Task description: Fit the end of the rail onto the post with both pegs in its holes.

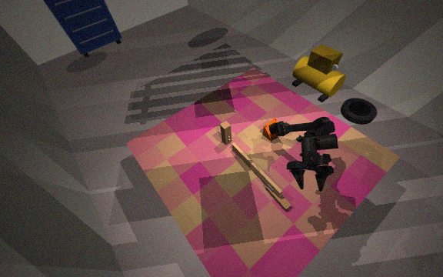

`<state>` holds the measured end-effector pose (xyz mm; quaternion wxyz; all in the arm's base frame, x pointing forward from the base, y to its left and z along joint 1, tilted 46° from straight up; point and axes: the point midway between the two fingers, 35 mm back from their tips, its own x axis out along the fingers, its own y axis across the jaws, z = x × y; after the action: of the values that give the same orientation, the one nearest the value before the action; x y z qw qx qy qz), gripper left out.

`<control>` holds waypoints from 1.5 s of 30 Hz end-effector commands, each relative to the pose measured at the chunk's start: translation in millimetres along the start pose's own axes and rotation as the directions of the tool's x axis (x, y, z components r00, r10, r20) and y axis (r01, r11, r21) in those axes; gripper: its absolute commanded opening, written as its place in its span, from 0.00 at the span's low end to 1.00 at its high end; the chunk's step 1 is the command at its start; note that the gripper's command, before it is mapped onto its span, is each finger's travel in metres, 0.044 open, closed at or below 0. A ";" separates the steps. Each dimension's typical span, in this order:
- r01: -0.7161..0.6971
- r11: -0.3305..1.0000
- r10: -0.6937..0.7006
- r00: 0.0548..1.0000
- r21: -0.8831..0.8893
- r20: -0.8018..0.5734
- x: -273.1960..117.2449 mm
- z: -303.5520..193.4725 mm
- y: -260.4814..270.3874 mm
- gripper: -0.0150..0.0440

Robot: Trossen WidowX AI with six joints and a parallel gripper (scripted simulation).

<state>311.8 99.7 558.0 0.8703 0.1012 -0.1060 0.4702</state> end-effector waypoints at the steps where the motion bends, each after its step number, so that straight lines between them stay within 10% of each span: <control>1: 0.104 0.993 -0.109 0.988 -0.045 -0.107 0.4 -51.4 -55.0 1.00; 18: 0.049 0.960 -0.225 0.728 -0.277 -0.648 -74.1 -280.0 -167.8 1.00; 35: -0.512 0.857 0.274 0.357 0.059 -0.893 -203.2 -445.8 -106.1 1.00; 45: -0.616 0.774 0.414 0.313 0.149 -0.855 -227.2 -461.1 -83.3 1.00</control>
<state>309.3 0.7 51.6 0.6260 -0.2755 0.2677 0.6787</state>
